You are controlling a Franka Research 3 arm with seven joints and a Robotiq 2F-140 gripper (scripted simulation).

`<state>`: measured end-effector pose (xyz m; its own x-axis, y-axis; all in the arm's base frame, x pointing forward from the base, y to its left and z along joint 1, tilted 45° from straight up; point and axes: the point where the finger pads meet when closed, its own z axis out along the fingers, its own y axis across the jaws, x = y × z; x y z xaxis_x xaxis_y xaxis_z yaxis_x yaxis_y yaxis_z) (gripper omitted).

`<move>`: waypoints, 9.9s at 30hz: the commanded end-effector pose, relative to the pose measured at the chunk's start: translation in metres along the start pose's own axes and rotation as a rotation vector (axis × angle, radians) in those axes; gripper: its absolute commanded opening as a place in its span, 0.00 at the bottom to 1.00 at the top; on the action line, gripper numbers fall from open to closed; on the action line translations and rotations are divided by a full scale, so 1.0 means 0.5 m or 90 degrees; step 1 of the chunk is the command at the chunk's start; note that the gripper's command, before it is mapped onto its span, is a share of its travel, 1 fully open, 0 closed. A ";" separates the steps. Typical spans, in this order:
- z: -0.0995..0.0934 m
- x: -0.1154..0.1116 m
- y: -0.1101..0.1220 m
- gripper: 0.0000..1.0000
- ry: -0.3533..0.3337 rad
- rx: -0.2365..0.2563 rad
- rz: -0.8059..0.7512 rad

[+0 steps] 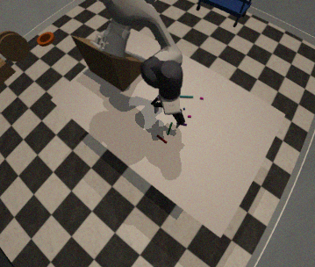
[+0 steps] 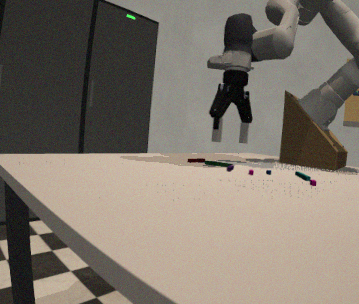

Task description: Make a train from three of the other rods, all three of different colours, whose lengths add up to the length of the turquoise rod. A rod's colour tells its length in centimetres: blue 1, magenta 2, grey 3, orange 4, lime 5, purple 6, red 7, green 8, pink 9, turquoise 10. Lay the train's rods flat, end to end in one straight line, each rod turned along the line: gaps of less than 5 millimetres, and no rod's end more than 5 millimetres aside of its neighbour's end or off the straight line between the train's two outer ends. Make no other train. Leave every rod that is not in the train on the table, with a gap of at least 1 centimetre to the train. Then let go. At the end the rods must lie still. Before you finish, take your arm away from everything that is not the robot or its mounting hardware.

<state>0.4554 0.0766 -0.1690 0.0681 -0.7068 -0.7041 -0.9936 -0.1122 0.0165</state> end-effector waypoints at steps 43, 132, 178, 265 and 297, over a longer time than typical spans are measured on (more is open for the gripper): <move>-0.002 0.002 -0.001 1.00 0.000 0.000 -0.003; -0.040 -0.286 -0.052 0.15 0.000 0.000 -0.521; 0.056 -0.289 -0.055 0.15 0.000 0.001 -0.521; 0.057 -0.287 -0.058 0.15 0.000 0.001 -0.521; 0.057 -0.289 -0.057 0.15 0.000 0.001 -0.521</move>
<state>0.4711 0.2004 -0.0877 0.7740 -0.3999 -0.4910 -0.6267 -0.5945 -0.5038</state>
